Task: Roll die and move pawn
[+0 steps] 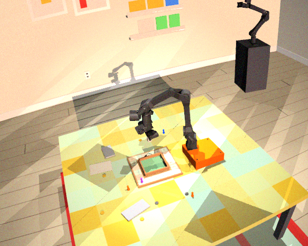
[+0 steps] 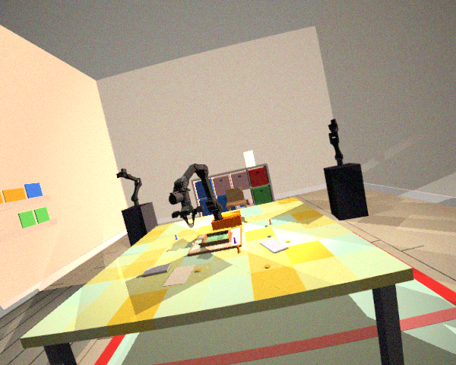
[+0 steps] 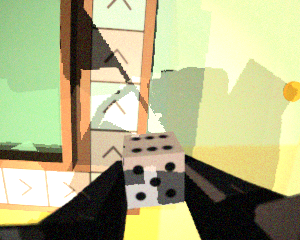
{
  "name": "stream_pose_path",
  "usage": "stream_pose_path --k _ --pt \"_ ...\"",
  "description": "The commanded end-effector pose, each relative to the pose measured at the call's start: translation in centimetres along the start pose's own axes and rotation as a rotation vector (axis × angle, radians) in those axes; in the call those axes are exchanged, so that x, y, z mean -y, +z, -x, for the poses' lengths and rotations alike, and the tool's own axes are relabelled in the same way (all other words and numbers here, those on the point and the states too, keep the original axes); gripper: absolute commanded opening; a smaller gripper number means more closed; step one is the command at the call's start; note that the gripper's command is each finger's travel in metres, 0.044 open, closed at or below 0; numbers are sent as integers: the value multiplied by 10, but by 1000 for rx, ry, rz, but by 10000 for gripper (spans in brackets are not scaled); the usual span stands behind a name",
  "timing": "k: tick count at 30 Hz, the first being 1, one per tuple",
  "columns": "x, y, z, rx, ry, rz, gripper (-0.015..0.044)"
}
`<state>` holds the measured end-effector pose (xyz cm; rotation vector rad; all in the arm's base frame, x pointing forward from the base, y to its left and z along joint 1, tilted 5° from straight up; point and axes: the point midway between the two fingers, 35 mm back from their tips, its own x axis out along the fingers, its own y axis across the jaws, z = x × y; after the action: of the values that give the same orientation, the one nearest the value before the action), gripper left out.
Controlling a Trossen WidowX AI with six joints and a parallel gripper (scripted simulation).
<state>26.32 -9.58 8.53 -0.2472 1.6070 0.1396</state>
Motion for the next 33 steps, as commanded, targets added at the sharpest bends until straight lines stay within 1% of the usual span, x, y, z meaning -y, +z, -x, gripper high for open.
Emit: stream_pose_path --k 1,14,25,30,33 --pt "-20 9 -7 -13 7 2 0" --pt "-78 34 -15 -6 10 -40 0" --pt "-130 45 -22 2 20 -97 0" --pt "-133 46 -22 7 20 -101 0" --pt "-133 47 -24 85 19 -101 0"
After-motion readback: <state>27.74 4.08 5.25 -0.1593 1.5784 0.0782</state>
